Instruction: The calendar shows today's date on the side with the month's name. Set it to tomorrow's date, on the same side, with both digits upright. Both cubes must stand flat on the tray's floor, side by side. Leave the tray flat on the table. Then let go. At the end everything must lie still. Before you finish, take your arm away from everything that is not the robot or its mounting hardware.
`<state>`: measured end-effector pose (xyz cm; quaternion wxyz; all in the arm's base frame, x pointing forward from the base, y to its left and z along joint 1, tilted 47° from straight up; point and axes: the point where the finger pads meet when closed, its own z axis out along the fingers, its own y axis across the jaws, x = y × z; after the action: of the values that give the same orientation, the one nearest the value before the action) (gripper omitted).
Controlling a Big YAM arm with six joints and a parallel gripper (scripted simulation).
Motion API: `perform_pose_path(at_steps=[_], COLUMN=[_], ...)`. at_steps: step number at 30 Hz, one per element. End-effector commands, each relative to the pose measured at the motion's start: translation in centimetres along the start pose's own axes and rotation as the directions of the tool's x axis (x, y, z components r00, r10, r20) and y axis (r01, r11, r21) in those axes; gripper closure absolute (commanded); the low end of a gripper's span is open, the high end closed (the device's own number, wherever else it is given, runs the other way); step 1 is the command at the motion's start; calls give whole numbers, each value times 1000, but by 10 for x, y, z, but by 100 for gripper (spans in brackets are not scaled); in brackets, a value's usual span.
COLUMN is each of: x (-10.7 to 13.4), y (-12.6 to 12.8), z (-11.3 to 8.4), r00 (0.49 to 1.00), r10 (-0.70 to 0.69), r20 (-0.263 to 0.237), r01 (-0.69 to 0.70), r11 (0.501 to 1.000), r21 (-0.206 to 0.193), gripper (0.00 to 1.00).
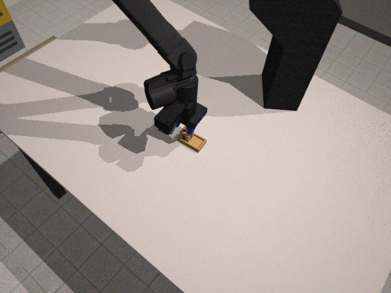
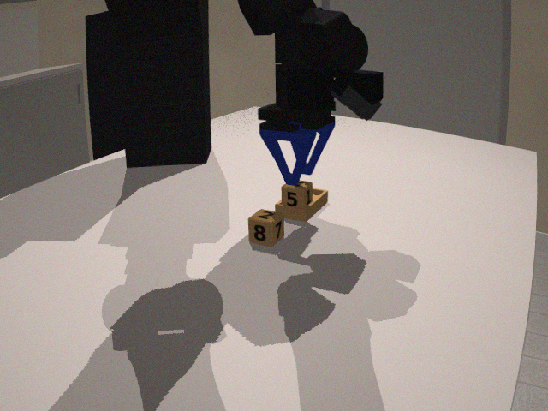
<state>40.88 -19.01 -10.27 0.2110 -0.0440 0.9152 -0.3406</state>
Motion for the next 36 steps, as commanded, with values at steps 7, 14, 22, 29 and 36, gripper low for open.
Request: perform_pose_path(at_steps=[7, 14, 22, 29, 36], x=[5, 4, 13, 13, 13], y=[8, 7, 7, 7, 7], z=[-54, -69, -62, -62, -62], r00=[1000, 1000, 1000, 1000, 1000], r10=[-1, 0, 5, 5, 5], r20=[2, 4, -20, -20, -20], r01=[1, 0, -6, -6, -6], r11=[1000, 1000, 1000, 1000, 1000], r21=[-18, -18, -17, -17, -17], gripper=[53, 53, 0, 0, 0])
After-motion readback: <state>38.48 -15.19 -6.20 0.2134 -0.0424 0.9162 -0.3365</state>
